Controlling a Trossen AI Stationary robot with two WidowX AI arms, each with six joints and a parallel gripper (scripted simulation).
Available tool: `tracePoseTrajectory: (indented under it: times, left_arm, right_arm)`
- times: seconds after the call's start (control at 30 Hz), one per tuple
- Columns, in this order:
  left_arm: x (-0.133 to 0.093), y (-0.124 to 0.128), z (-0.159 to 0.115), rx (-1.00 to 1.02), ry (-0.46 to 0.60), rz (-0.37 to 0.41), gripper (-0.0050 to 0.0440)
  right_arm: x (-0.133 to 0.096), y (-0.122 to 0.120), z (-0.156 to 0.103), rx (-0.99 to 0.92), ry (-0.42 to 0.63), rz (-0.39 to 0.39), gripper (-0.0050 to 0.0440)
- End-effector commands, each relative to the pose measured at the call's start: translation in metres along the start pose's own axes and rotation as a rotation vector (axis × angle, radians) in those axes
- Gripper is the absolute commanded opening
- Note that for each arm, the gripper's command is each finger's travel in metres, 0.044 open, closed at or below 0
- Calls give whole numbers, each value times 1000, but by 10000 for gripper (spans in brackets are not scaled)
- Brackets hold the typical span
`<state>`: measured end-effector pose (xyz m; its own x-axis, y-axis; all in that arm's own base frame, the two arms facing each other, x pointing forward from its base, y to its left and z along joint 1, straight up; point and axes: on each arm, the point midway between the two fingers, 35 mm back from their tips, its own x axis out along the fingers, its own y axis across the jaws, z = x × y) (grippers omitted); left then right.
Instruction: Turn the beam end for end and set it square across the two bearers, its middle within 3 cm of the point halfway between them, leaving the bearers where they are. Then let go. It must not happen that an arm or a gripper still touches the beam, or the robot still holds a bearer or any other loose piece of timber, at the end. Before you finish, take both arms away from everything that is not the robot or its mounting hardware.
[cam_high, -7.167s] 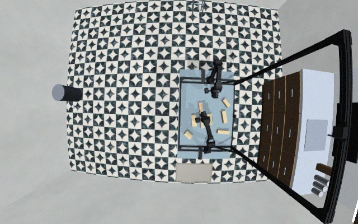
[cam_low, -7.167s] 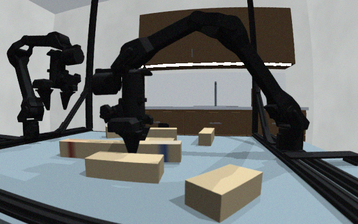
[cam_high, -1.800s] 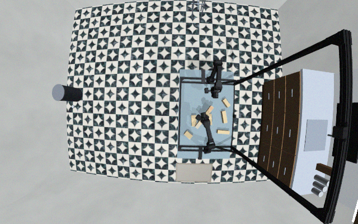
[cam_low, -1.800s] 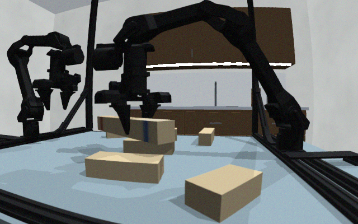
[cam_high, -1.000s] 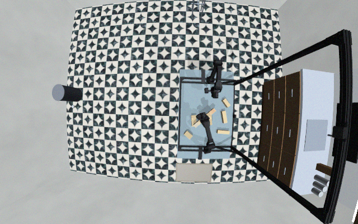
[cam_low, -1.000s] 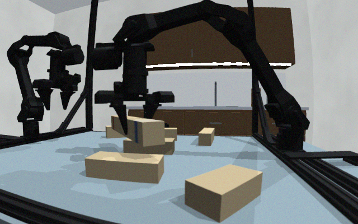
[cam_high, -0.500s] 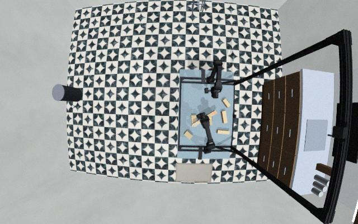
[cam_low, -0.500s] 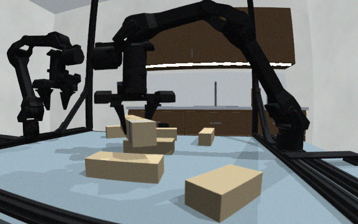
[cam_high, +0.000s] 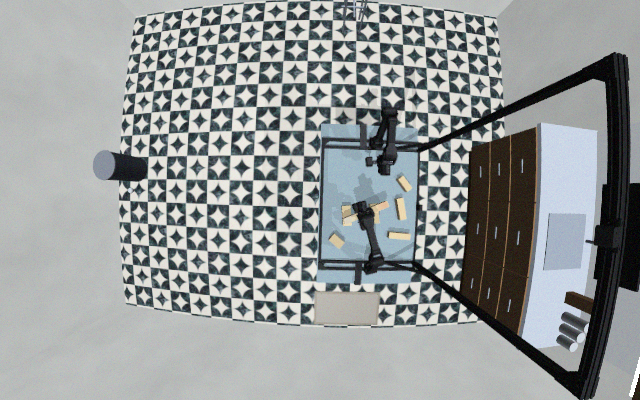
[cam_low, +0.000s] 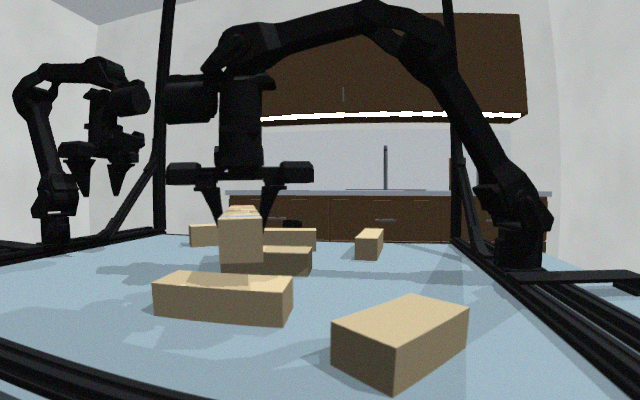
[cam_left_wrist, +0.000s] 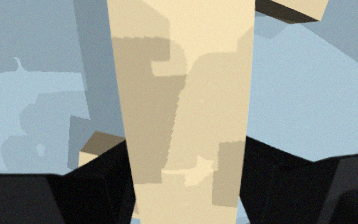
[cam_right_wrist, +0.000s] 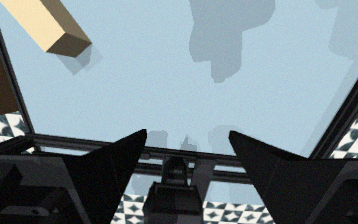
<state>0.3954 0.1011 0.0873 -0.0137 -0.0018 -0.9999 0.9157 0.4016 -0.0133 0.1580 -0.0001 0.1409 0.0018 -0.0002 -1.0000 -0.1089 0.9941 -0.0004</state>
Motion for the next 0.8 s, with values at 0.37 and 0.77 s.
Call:
tracePoseTrajectory:
  times: [0.37, 0.77]
  left_arm:
    - [-5, 1, -6, 155, -3, 14, 0]
    - [-5, 3, -13, 266, -2, 14, 0]
  right_arm:
    - [0, 0, -1, 5, 2, 0, 440]
    - [0, 0, -1, 5, 2, 0, 440]
